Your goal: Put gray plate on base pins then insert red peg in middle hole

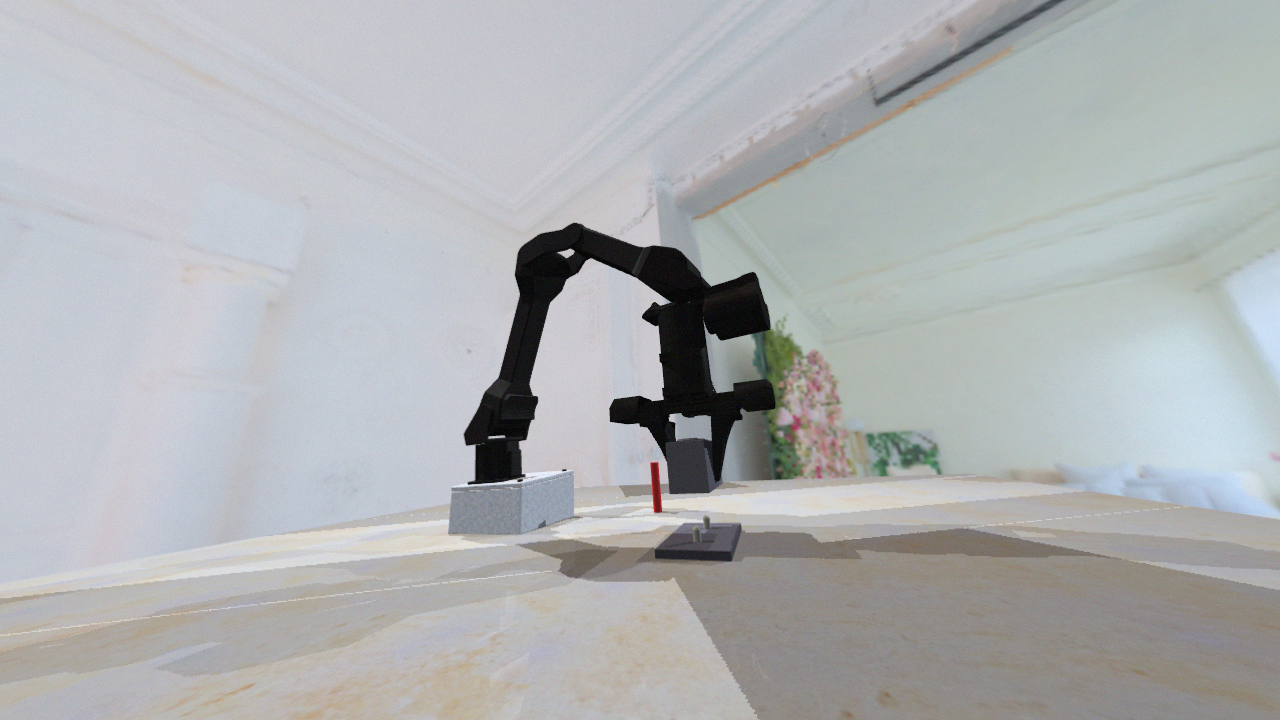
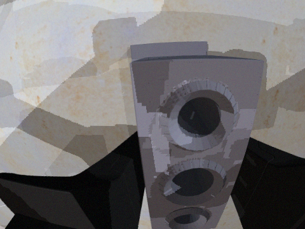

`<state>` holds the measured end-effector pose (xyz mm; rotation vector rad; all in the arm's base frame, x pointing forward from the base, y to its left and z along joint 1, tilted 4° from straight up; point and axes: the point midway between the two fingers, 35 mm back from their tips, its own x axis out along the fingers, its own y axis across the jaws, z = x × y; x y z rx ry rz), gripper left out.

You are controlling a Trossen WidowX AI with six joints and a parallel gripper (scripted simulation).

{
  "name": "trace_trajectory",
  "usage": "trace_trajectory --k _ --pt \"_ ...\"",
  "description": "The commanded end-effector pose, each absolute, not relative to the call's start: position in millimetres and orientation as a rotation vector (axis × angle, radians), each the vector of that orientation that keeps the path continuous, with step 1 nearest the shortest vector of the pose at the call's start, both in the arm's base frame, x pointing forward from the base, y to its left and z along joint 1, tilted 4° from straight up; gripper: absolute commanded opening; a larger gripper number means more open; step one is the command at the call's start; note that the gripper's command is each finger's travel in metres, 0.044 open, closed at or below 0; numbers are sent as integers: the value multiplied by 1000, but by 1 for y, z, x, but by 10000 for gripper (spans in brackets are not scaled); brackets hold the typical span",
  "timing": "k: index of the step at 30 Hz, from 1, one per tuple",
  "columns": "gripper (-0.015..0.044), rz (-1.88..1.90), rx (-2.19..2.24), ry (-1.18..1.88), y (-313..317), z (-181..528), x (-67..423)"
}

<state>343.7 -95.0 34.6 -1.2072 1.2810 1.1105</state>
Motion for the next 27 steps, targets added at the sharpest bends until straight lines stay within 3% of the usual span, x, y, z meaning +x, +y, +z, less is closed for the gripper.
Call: trace_trajectory --k 1,27 --pt "0 1114 -1213 1284 -96 34 343" --pt "0 1114 -1213 1284 -98 5 343"
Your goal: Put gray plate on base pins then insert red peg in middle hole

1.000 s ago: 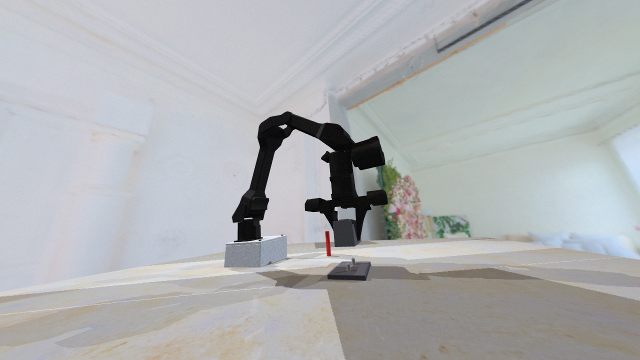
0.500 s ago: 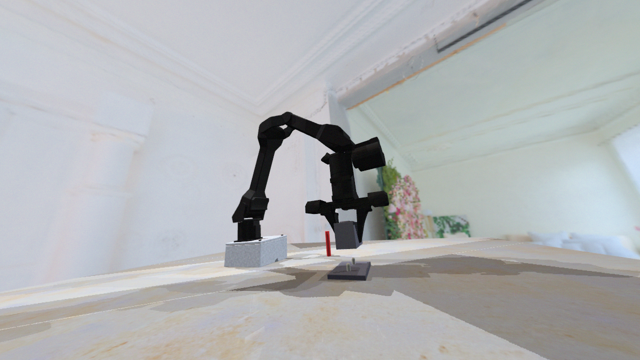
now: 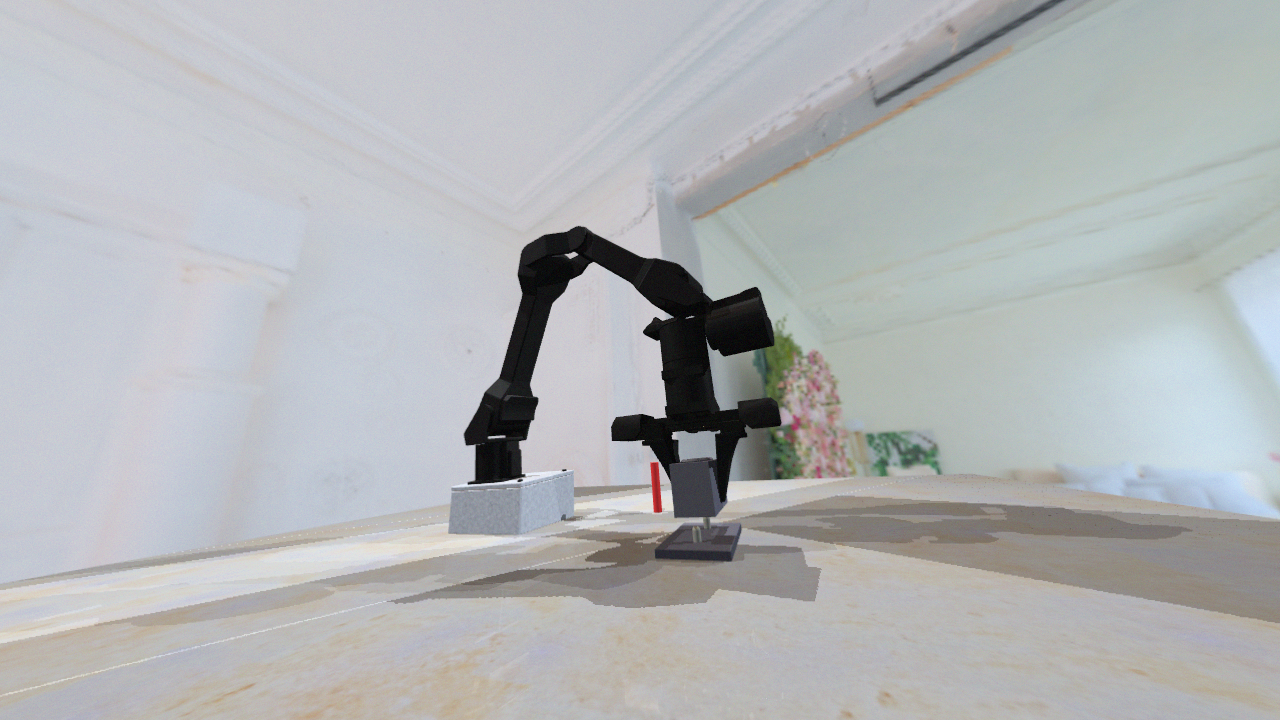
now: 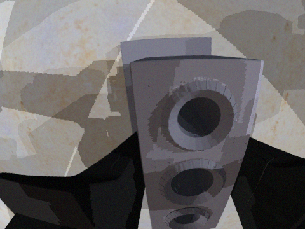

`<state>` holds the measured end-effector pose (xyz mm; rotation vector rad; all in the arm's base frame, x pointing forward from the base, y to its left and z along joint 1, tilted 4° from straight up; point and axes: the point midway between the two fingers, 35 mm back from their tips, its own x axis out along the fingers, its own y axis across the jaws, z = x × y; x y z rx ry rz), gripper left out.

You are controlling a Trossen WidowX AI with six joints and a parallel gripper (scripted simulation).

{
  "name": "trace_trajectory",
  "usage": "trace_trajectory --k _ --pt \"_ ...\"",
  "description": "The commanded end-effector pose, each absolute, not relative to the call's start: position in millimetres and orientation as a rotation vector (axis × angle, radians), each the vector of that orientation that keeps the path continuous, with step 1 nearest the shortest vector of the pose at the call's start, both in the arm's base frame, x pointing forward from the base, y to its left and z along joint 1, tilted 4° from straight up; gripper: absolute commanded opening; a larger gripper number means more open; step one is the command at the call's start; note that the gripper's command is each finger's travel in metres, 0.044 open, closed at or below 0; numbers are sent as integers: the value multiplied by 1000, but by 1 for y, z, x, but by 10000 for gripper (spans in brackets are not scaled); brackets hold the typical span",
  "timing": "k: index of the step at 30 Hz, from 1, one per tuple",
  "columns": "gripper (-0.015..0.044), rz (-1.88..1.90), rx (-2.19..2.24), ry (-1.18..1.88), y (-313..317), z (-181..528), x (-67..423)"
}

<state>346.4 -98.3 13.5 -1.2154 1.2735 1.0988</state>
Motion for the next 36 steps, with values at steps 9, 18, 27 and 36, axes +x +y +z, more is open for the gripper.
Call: trace_trajectory --k 9,18,27,36 --pt "0 1114 -1213 1284 -99 -7 343" --pt "26 1103 -1213 1276 -99 -2 345" --pt "262 1103 -1213 1276 -99 -2 345" --pt "440 1103 -1213 1276 -99 -2 345"
